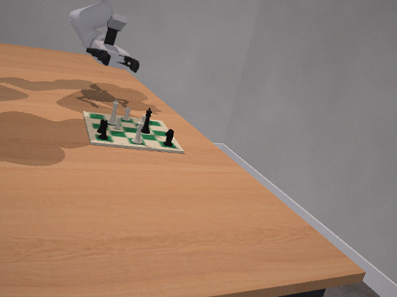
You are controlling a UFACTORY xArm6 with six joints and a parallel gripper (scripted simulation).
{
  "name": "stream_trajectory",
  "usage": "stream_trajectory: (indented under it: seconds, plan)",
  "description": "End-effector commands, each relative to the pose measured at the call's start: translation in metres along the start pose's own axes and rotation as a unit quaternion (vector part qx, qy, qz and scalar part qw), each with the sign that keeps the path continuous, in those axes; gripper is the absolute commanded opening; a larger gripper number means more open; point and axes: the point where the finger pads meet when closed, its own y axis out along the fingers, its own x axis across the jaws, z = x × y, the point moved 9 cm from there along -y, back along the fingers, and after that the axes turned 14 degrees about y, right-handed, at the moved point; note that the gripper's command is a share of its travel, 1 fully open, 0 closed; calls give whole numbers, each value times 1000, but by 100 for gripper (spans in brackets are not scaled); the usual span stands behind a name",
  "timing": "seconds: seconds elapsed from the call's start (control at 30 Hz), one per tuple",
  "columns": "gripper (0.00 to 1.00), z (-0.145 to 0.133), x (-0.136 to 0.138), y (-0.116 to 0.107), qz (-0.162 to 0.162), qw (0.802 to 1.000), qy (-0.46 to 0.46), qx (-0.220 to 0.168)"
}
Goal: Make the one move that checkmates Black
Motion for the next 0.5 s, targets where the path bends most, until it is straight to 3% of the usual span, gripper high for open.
stream_trajectory:
  seconds: [0.0, 0.47]
  plan:
    - [100, -4, 17, -26, 4, 1000, -17, -17]
    - [100, -4, 19, -29, 5, 1000, -19, -19]
